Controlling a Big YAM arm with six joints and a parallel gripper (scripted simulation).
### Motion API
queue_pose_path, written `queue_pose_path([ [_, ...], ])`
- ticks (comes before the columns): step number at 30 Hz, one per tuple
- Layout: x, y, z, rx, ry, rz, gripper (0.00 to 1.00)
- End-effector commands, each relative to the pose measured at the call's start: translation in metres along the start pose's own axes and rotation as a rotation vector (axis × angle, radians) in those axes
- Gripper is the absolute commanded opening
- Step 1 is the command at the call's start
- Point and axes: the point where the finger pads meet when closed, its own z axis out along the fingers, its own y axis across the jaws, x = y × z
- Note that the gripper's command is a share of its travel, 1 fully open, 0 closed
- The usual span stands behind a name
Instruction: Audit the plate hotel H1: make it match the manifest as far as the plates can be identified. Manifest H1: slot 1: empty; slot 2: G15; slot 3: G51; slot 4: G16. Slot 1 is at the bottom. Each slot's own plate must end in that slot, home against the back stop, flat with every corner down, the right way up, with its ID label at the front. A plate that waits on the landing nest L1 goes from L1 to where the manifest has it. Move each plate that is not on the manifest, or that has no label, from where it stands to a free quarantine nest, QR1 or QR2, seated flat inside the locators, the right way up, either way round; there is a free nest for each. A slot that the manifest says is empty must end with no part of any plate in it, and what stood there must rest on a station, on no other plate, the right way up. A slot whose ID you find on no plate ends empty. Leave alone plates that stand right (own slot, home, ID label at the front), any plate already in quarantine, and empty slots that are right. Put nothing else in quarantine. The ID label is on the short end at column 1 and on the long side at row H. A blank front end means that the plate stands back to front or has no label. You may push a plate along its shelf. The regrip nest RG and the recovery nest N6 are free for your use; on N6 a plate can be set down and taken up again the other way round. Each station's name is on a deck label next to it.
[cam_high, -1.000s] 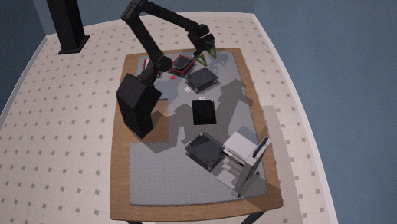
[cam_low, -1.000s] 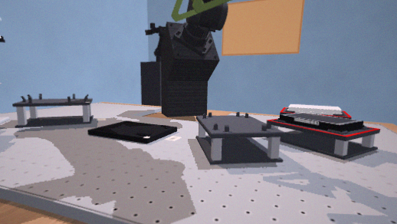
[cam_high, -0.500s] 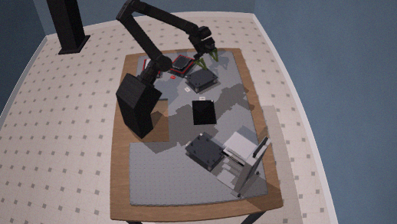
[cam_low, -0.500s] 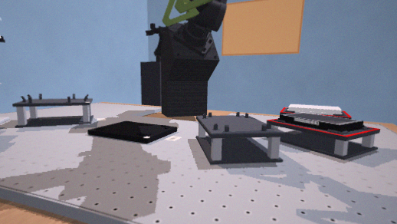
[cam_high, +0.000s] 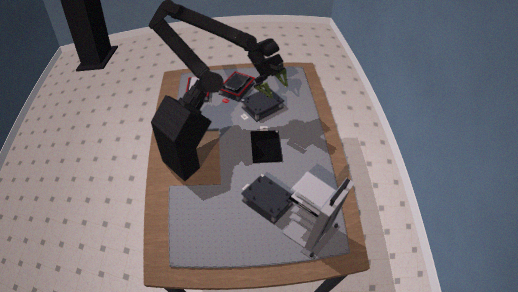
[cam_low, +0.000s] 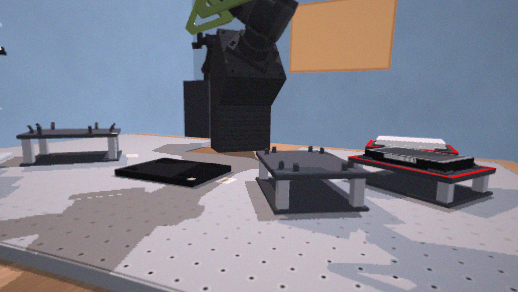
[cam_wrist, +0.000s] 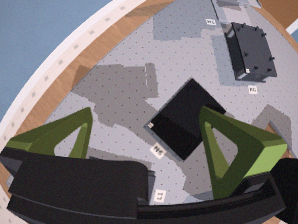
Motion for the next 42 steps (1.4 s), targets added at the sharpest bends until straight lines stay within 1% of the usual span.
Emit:
queue_pose_path([
  [1, -0.011, -0.004, 0.006, 0.002, -0.027, -0.029, 1.0],
  [12, -0.033, -0.027, 0.025, 0.002, -0.028, -0.032, 1.0],
  [14, -0.033, -0.027, 0.025, 0.002, -0.028, -0.032, 1.0],
  [15, -0.042, -0.015, 0.022, -0.022, -0.042, -0.035, 1.0],
  [16, -0.038, -0.029, 0.028, -0.002, -0.031, -0.033, 1.0],
  [17, -0.039, -0.033, 0.03, 0.002, -0.029, -0.032, 1.0],
  [24, -0.053, -0.048, 0.043, 0.003, -0.03, -0.034, 1.0],
  [26, -0.059, -0.049, 0.046, -0.003, -0.034, -0.036, 1.0],
  [29, -0.063, -0.059, 0.052, 0.003, -0.03, -0.034, 1.0],
  [31, -0.063, -0.059, 0.052, 0.003, -0.03, -0.034, 1.0],
  [32, -0.071, -0.051, 0.051, -0.012, -0.042, -0.04, 1.0],
  [35, -0.07, -0.068, 0.059, 0.004, -0.031, -0.034, 1.0],
  [38, -0.076, -0.074, 0.064, 0.004, -0.031, -0.035, 1.0],
  [40, -0.084, -0.073, 0.067, -0.004, -0.038, -0.039, 1.0],
  [42, -0.086, -0.079, 0.071, 0.0, -0.035, -0.037, 1.0],
])
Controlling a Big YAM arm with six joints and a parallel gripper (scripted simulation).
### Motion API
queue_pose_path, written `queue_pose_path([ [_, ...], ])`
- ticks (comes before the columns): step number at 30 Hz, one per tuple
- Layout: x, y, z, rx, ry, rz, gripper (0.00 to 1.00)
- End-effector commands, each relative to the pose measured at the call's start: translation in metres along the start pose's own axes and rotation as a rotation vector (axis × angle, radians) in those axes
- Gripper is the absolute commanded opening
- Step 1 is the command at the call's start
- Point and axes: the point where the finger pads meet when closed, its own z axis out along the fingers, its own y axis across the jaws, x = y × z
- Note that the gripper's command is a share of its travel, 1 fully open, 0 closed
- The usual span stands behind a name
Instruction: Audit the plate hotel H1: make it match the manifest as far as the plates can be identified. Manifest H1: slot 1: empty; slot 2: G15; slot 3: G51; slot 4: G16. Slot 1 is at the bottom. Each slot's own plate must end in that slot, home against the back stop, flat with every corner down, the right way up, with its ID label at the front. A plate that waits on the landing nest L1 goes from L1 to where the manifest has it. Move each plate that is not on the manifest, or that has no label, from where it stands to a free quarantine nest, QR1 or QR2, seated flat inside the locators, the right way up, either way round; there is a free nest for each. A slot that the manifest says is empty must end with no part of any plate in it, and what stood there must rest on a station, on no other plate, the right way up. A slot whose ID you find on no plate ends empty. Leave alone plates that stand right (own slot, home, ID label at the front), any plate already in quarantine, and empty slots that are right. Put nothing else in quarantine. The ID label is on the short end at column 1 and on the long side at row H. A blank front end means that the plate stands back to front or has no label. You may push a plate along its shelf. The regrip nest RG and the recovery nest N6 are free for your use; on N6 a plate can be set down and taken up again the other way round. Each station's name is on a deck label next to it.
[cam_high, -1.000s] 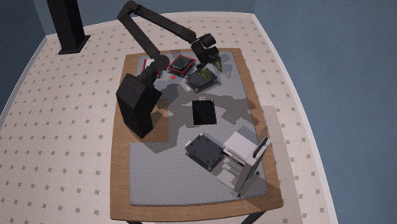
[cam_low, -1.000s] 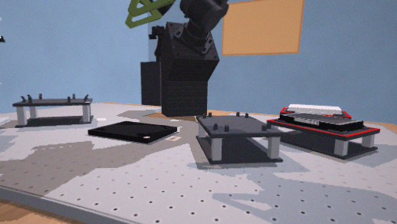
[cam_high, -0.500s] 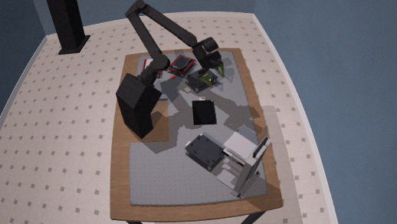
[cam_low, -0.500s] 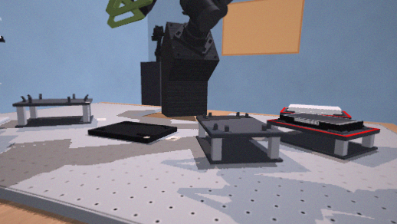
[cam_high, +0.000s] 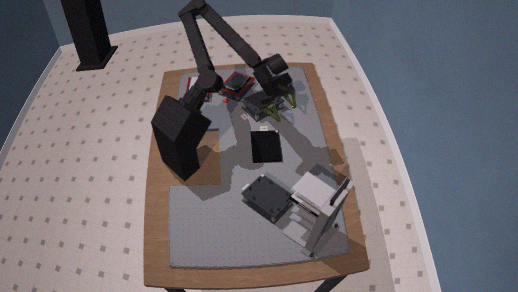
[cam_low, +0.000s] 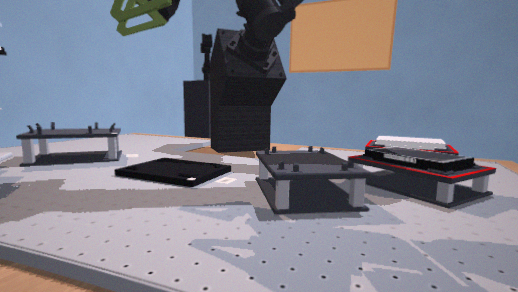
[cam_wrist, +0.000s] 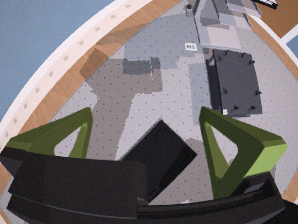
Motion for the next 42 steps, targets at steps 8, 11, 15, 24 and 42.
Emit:
queue_pose_path([
  [8, -0.016, -0.022, 0.008, 0.0, -0.024, -0.028, 1.0],
  [11, -0.018, -0.032, 0.01, 0.0, -0.024, -0.029, 1.0],
  [15, -0.022, -0.044, 0.013, 0.0, -0.024, -0.029, 1.0],
  [24, -0.032, -0.063, 0.018, -0.004, -0.031, -0.035, 1.0],
  [42, -0.051, -0.112, 0.031, -0.007, -0.038, -0.043, 1.0],
])
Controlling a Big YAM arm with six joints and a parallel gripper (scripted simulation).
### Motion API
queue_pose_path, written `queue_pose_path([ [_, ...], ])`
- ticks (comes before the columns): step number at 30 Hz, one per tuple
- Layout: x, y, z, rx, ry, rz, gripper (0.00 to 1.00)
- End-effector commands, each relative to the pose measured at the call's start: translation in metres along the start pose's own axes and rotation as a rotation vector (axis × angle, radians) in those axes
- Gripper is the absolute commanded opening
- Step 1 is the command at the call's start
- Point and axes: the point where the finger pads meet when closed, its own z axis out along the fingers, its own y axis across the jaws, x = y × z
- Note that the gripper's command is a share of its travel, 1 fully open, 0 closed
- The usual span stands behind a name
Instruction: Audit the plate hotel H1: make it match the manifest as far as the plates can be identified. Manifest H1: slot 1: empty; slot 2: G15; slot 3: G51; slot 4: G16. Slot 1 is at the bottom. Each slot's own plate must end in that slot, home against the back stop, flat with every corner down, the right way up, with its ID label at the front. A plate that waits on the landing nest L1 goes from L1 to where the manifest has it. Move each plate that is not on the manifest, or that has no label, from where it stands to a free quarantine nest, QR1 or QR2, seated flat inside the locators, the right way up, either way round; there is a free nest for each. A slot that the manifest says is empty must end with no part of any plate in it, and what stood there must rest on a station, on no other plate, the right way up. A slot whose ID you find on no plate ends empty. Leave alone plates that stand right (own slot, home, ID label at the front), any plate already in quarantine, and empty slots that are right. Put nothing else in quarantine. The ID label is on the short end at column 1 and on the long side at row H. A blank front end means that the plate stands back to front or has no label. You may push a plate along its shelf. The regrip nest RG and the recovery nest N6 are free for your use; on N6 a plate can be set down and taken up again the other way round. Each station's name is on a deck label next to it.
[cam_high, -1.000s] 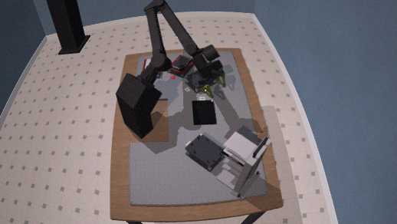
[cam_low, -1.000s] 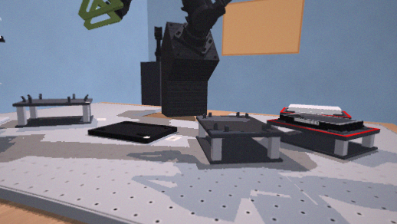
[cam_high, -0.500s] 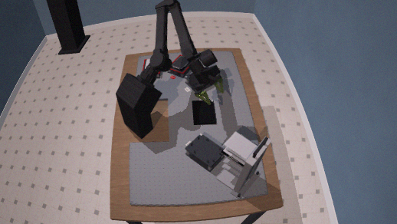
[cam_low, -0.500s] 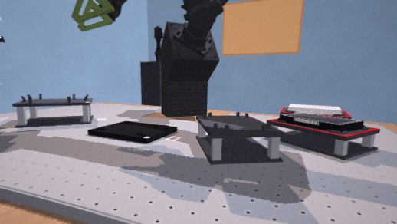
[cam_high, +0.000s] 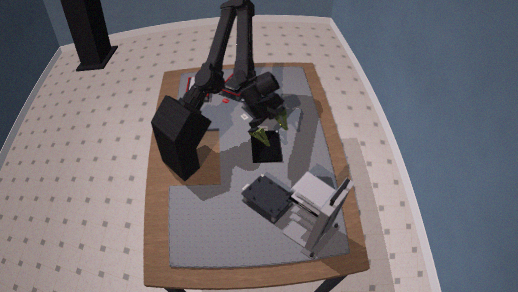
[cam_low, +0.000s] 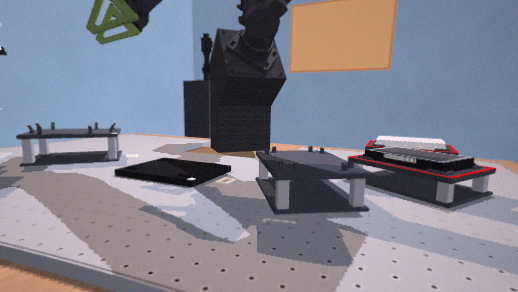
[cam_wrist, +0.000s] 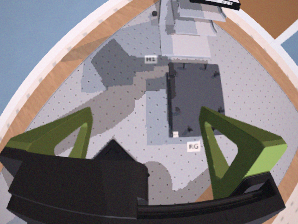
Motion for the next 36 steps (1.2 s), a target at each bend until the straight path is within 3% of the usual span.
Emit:
queue_pose_path([
  [1, -0.021, -0.001, 0.002, -0.013, -0.041, -0.048, 1.0],
  [36, -0.053, -0.103, 0.026, -0.008, -0.049, -0.059, 1.0],
])
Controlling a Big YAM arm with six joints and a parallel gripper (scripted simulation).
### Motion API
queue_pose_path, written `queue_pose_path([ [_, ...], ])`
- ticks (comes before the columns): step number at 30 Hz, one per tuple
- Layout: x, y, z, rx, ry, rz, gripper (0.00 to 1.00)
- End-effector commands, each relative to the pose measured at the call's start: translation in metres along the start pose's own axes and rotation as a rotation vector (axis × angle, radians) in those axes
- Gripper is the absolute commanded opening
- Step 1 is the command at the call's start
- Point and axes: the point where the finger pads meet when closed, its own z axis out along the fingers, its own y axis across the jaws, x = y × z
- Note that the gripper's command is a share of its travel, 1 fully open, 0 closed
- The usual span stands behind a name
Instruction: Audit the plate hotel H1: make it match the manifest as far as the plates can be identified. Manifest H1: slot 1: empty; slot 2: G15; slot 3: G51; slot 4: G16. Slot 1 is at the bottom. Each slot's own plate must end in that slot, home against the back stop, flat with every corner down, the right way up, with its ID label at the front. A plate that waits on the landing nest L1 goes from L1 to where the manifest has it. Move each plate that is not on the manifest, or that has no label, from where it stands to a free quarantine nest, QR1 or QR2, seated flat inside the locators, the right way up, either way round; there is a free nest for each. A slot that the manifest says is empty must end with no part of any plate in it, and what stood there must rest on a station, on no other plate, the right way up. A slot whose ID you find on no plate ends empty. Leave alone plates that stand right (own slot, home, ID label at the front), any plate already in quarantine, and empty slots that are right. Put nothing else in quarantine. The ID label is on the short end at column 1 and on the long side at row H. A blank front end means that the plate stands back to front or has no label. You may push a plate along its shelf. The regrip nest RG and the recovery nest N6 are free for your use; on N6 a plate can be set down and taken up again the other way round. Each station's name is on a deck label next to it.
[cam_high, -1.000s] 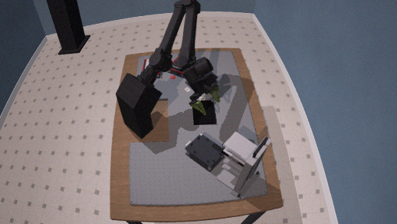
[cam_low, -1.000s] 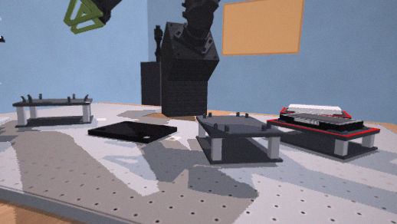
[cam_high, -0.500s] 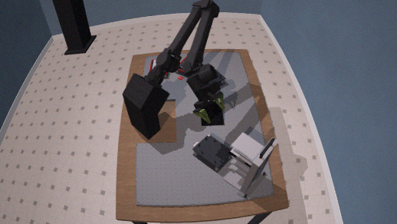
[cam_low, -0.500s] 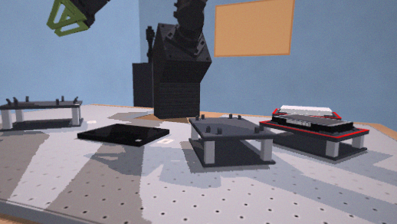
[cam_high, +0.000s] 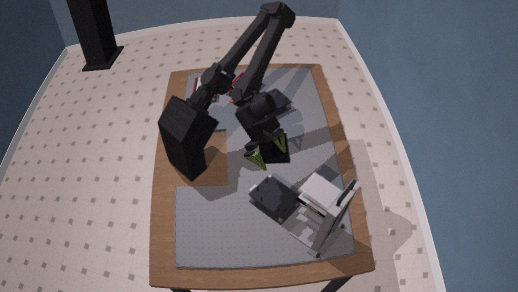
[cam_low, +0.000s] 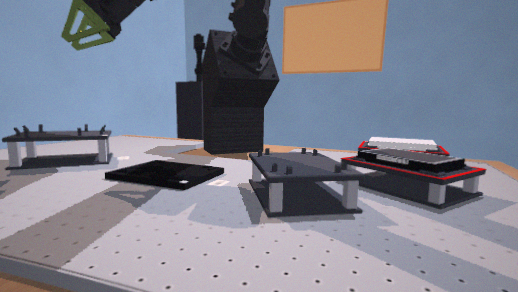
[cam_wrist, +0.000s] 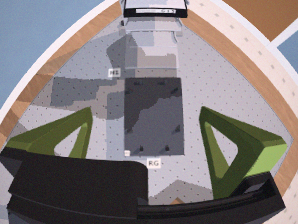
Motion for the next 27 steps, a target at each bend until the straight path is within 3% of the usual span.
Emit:
queue_pose_path([
  [1, -0.027, -0.011, 0.003, -0.002, -0.047, -0.051, 1.0],
  [4, -0.027, -0.018, 0.001, 0.007, -0.031, -0.03, 1.0],
  [9, -0.047, -0.011, -0.014, 0.001, -0.046, -0.053, 1.0],
  [13, -0.048, -0.011, -0.015, 0.001, -0.047, -0.054, 1.0],
  [14, -0.015, -0.014, -0.01, 0.006, 0.014, -0.017, 1.0],
  [17, -0.02, -0.013, -0.009, 0.002, 0.006, -0.028, 1.0],
  [18, -0.034, -0.012, -0.012, 0.001, -0.025, -0.035, 1.0],
  [27, -0.034, -0.012, -0.012, 0.001, -0.025, -0.035, 1.0],
])
